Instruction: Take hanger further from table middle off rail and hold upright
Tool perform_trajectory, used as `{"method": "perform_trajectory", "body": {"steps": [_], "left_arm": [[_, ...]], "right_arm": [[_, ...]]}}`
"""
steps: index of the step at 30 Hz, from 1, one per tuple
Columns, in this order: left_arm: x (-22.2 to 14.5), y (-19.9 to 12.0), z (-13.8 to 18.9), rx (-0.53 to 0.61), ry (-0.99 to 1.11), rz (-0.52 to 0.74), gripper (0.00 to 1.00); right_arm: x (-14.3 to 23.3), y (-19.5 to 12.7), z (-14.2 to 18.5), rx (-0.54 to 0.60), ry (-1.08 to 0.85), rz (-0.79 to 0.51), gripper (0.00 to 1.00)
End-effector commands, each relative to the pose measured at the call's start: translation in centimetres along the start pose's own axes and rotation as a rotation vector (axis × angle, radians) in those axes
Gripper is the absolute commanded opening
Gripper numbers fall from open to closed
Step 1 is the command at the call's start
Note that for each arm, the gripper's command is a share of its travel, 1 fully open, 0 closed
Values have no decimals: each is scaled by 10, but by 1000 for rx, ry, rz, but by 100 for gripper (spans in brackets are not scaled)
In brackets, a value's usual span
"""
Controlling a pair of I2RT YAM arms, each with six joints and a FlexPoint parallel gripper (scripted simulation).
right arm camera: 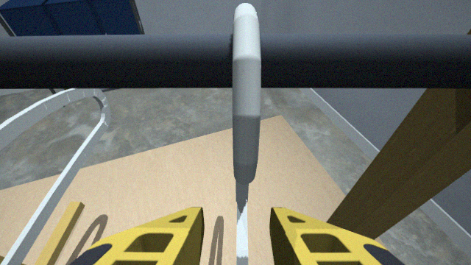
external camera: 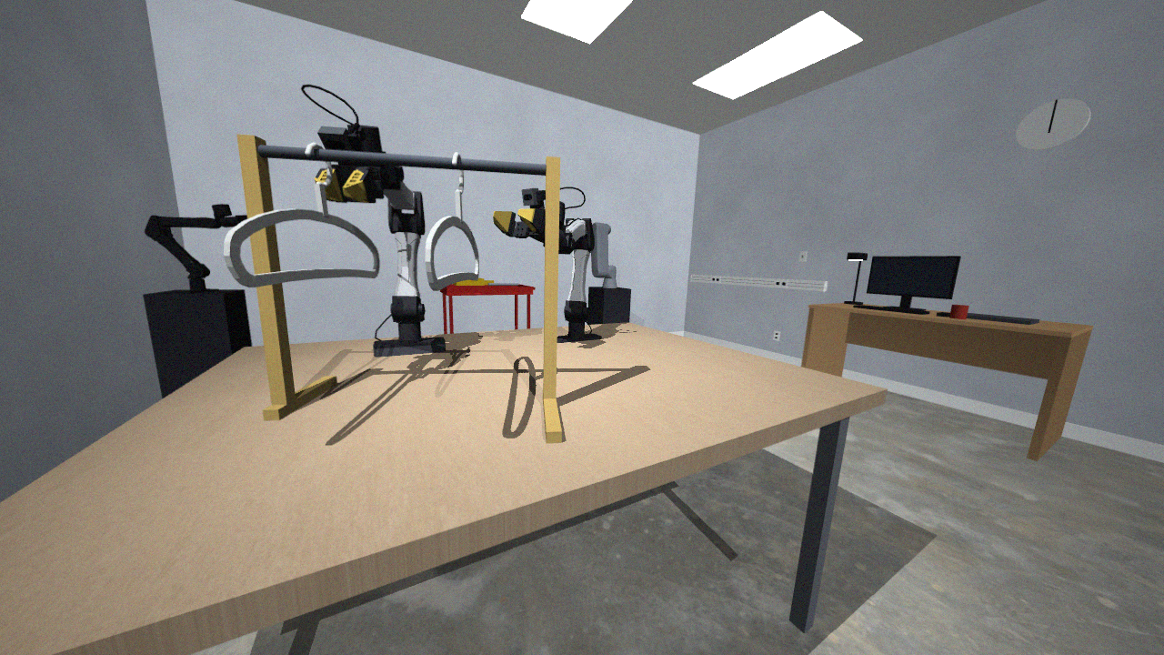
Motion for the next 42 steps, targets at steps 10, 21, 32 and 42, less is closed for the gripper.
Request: {"method": "perform_trajectory", "body": {"steps": [10,21,32,42], "left_arm": [[-3,2,-34,-96,21,19,100],[-3,2,-34,-96,21,19,100],[-3,2,-34,-97,22,20,100],[-4,2,-34,-98,22,20,100]], "right_arm": [[-5,9,-12,-22,-1,6,32],[-5,24,-14,-30,-4,6,32],[-5,39,-12,-18,-6,5,26],[-5,50,-11,-17,-6,4,23]]}}
Point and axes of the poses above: on each arm, the point where the finger pads meet when closed, its own y axis out along the fingers, its own x axis across the jaws, z = x × y, the point moved 3 cm from there along -y, back along the fingers, and after that the axes turned 2 degrees about -y, right-handed, at the moved point
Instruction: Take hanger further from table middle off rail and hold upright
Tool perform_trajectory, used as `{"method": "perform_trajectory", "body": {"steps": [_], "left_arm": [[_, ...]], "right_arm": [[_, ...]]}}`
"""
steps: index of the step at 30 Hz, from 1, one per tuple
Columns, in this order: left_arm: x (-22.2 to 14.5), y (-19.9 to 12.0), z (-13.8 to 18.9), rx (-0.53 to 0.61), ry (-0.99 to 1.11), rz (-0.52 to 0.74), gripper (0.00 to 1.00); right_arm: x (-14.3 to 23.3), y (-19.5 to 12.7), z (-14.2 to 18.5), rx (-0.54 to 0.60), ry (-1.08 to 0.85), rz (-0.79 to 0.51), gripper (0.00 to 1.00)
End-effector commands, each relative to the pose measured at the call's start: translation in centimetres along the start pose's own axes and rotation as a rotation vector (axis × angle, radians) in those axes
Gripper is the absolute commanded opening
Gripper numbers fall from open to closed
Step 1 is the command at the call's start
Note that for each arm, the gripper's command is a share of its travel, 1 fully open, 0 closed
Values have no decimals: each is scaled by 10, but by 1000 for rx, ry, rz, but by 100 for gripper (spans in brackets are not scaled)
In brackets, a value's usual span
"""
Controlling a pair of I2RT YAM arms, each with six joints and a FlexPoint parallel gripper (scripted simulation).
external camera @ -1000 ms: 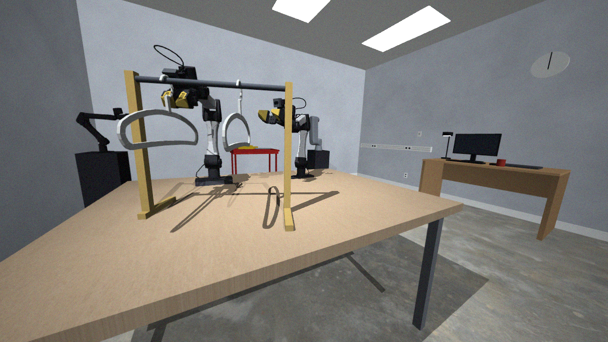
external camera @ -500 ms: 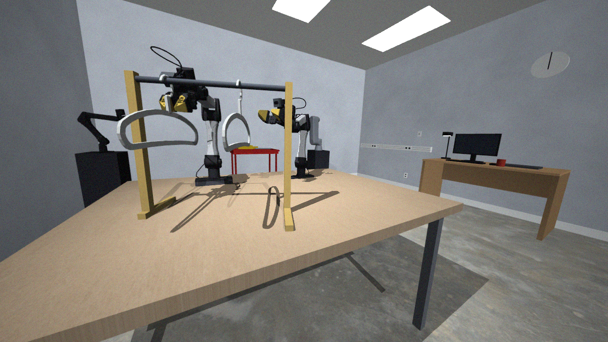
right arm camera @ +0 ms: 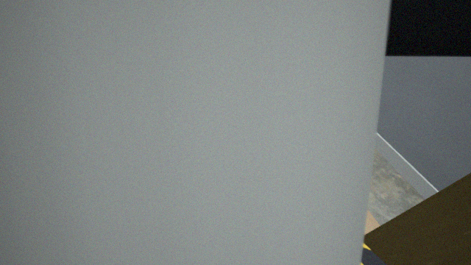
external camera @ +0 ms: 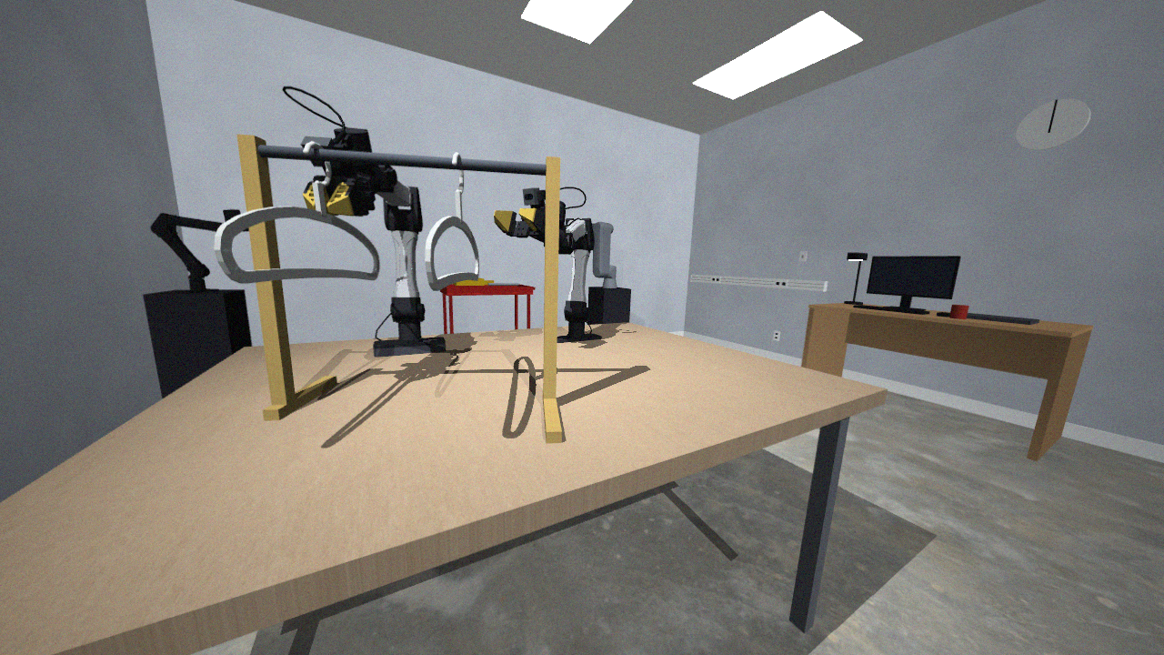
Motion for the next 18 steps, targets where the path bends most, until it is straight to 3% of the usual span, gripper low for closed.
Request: {"method": "perform_trajectory", "body": {"steps": [1,8,12,14,18], "left_arm": [[-7,2,-33,-90,21,25,100],[-7,2,-33,-90,21,25,100],[-7,2,-33,-90,21,25,100],[-7,2,-33,-90,21,25,100],[-7,2,-33,-90,21,25,100]], "right_arm": [[-2,-2,-28,-93,-6,-4,23],[-2,-2,-28,-93,-6,-4,22],[-3,-5,-27,-102,-5,-4,9],[-3,-5,-27,-102,-5,-4,9],[-3,-6,-27,-101,-4,-4,0]]}}
Point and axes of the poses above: on each arm, the point where the finger pads meet when closed, its own y axis out along the fingers, its own x axis across the jaws, z = x × y, the point moved 3 cm from there along -y, back along the fingers, and after that the axes turned 2 degrees about -y, right-handed, at the moved point
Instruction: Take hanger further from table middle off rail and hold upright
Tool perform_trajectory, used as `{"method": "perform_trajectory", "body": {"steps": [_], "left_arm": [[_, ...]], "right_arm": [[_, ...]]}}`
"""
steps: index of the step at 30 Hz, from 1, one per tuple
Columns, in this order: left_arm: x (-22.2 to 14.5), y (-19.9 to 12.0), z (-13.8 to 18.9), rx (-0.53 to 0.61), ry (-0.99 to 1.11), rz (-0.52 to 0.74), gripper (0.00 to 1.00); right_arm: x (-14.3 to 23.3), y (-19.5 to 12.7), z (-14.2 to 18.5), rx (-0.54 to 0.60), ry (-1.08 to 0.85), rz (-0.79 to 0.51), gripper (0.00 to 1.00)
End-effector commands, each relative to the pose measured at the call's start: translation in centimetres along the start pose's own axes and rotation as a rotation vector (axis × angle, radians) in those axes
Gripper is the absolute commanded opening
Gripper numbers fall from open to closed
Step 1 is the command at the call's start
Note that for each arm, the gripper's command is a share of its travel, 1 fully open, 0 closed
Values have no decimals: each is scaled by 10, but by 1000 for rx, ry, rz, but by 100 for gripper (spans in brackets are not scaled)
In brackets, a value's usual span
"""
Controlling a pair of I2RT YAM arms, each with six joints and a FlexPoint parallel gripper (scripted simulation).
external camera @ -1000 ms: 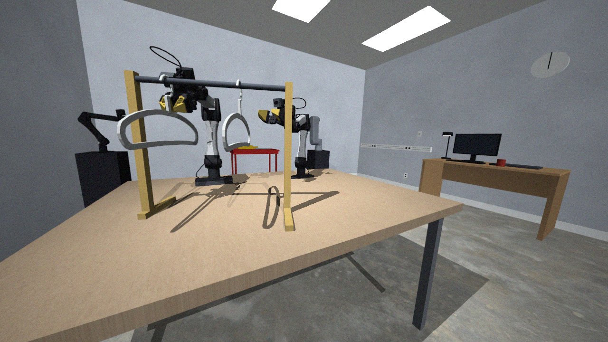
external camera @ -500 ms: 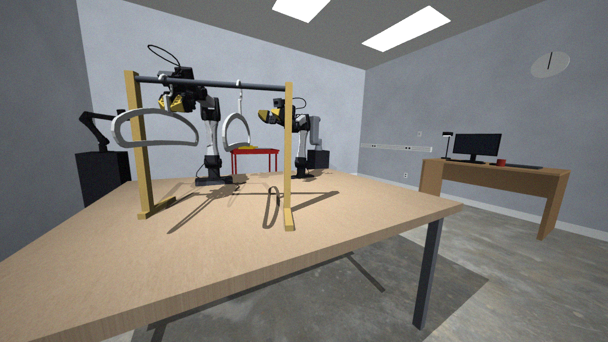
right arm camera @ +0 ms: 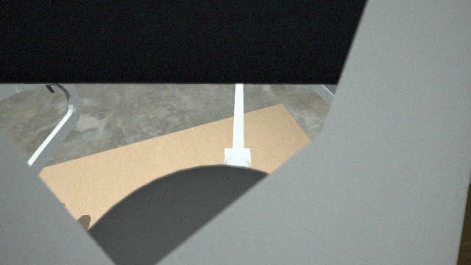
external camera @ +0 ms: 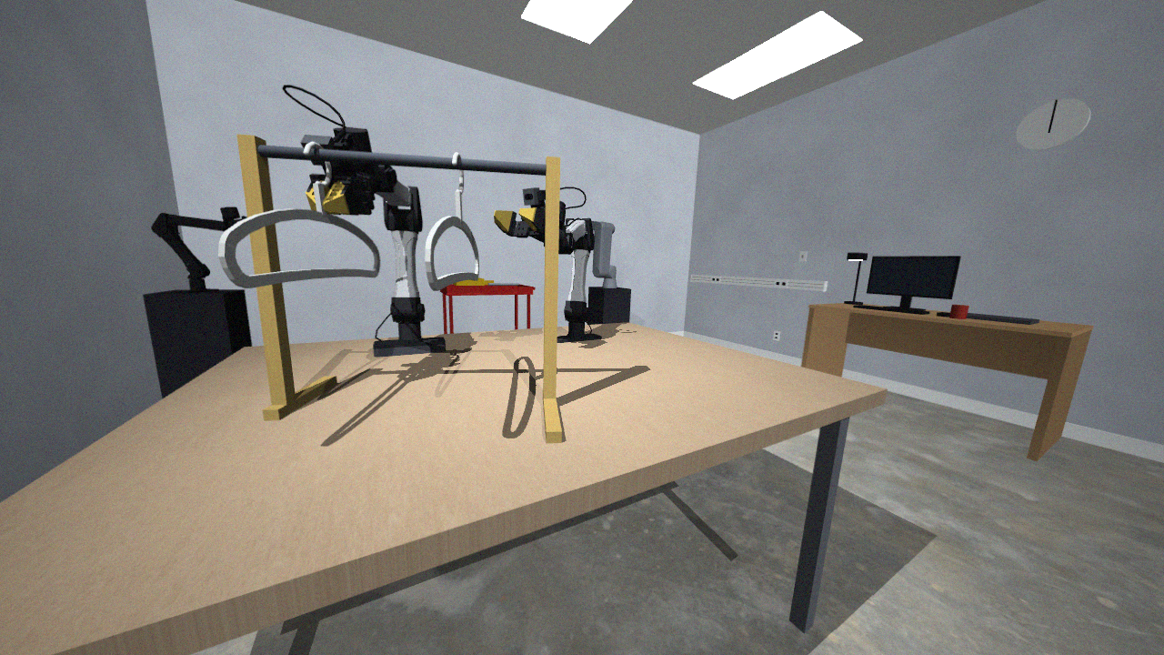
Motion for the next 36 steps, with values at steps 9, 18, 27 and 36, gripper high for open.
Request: {"method": "perform_trajectory", "body": {"steps": [9,18,27,36], "left_arm": [[-7,2,-33,-90,21,25,100],[-7,2,-33,-90,21,25,100],[-7,2,-33,-90,21,25,100],[-7,2,-33,-91,21,25,100]], "right_arm": [[-3,-14,-40,-65,2,-3,0],[-4,-42,-56,-79,2,1,0],[-2,-75,-39,-61,6,-4,0],[-3,-109,-23,-63,12,6,0]]}}
Point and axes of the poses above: on each arm, the point where the finger pads meet when closed, its own y axis out along the fingers, its own x axis across the jaws, z = x × y, the point moved 3 cm from there along -y, back along the fingers, and after that the axes turned 2 degrees about -y, right-handed, at the moved point
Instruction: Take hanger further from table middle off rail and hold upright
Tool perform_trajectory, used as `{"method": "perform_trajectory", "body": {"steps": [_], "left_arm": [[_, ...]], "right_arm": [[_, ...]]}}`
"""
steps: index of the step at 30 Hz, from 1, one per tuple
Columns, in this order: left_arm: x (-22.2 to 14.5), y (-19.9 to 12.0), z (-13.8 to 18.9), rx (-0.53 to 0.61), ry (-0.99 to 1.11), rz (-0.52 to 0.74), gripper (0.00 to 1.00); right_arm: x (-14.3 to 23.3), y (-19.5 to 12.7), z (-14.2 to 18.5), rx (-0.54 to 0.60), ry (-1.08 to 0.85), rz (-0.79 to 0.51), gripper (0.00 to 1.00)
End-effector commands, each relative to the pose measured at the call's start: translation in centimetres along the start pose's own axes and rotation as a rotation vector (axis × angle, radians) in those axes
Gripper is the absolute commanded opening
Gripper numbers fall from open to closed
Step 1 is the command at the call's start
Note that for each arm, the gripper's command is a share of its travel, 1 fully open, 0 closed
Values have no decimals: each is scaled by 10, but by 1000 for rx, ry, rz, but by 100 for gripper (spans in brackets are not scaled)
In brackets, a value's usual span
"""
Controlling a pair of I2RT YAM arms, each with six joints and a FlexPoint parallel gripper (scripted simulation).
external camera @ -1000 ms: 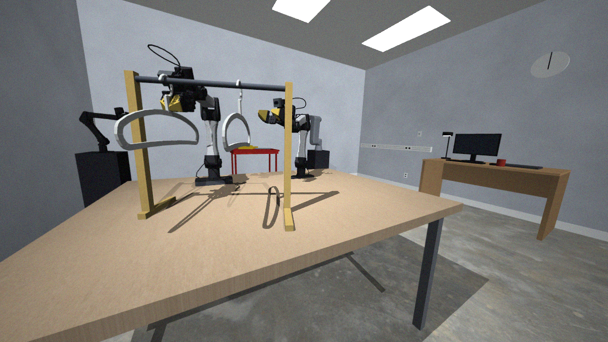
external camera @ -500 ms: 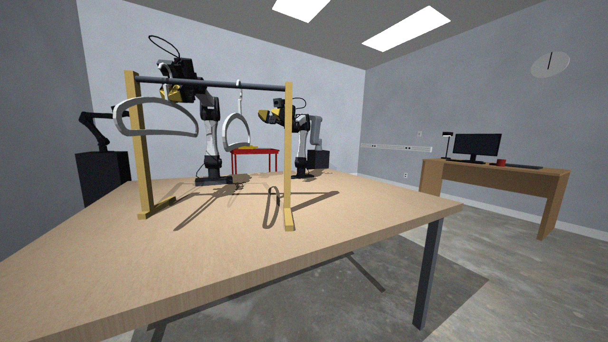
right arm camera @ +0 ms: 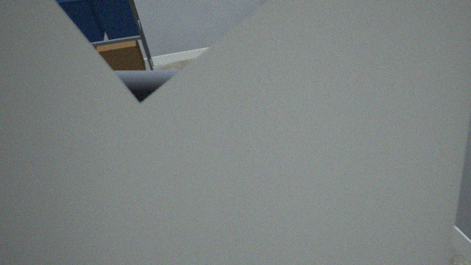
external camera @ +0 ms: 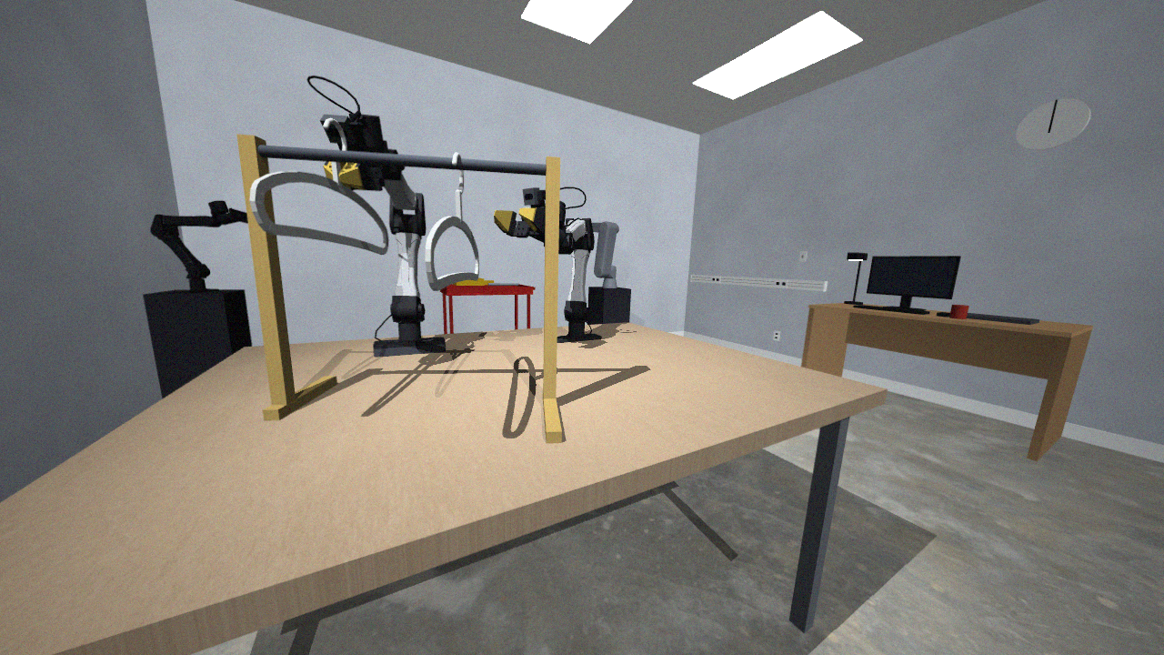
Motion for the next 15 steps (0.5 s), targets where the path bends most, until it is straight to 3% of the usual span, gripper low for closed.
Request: {"method": "perform_trajectory", "body": {"steps": [1,9,15], "left_arm": [[-7,2,-33,-90,21,25,100],[-7,2,-33,-90,21,25,100],[-7,2,-33,-90,21,25,100]], "right_arm": [[1,-29,4,-7,5,7,0],[1,-75,15,-11,6,7,0],[1,-87,19,-10,6,6,0]]}}
Point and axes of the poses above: on each arm, the point where the finger pads meet when closed, its own y axis out along the fingers, its own x axis across the jaws, z = x × y, the point moved 3 cm from there along -y, back along the fingers, and after that the axes turned 2 degrees about -y, right-handed, at the moved point
